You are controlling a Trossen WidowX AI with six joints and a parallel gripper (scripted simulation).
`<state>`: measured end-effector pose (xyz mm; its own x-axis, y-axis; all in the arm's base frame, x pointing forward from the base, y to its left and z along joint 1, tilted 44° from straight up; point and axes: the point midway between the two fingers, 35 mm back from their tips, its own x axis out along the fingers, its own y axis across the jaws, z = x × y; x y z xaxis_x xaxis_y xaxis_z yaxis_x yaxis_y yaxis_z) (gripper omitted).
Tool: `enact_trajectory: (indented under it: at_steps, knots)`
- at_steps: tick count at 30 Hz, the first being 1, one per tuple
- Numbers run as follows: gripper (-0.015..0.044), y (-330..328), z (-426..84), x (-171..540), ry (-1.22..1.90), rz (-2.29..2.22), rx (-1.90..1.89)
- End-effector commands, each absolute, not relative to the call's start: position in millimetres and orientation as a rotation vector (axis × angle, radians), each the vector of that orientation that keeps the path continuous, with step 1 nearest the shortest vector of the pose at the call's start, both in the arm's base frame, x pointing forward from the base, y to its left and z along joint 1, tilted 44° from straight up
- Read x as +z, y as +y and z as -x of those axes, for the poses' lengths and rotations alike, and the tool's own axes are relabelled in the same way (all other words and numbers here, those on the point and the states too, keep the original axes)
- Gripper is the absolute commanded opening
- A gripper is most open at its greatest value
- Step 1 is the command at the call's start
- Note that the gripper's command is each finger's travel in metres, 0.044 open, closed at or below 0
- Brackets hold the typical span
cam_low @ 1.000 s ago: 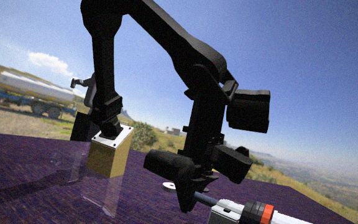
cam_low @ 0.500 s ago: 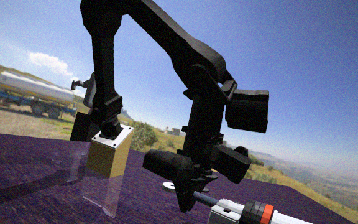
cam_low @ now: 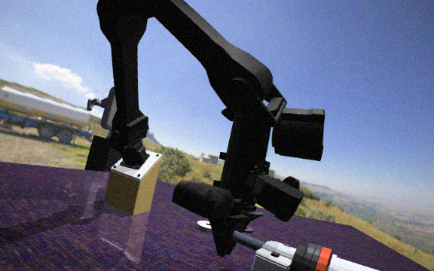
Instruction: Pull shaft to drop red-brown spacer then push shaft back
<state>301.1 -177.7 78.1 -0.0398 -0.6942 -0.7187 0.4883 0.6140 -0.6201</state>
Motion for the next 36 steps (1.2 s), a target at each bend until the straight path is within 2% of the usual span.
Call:
enact_trajectory:
  at_steps: [1,36]
  knots:
    - [0.0000,-177.2,-298.9,77.9,1.297,0.198,-0.966]
    - [0.0000,-175.6,-295.4,76.6,1.297,0.198,-0.966]
